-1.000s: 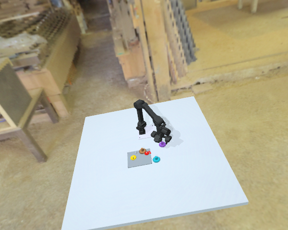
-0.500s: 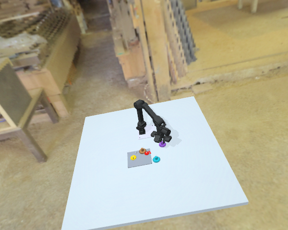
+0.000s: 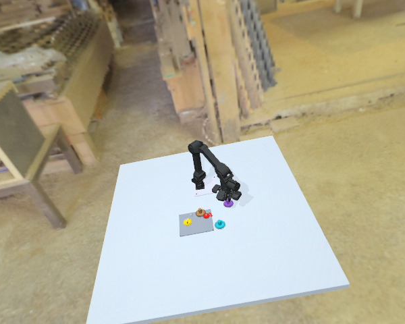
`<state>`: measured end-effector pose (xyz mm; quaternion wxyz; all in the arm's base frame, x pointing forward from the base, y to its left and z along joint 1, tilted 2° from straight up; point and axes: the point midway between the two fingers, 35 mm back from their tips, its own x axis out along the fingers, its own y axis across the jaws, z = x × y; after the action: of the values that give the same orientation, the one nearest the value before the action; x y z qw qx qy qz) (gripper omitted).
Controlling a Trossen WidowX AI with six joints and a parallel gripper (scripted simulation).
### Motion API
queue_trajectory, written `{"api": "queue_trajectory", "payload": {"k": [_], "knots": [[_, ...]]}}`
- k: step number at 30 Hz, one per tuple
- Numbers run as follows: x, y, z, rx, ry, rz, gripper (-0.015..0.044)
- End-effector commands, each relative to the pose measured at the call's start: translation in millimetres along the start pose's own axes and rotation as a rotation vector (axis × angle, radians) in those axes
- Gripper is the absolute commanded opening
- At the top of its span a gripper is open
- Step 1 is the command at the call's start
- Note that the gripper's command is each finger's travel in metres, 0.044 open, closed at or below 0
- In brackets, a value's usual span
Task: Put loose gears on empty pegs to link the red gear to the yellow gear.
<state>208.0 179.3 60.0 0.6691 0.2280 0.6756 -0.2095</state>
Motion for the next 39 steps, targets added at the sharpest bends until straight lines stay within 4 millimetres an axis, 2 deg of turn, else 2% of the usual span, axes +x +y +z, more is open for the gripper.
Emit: {"api": "queue_trajectory", "payload": {"k": [1,39], "knots": [[-3.6,1.3,-0.5,0.006,0.005,-0.002,0.0],[-79.5,11.2,1.4,0.006,0.005,-0.001,0.0]]}}
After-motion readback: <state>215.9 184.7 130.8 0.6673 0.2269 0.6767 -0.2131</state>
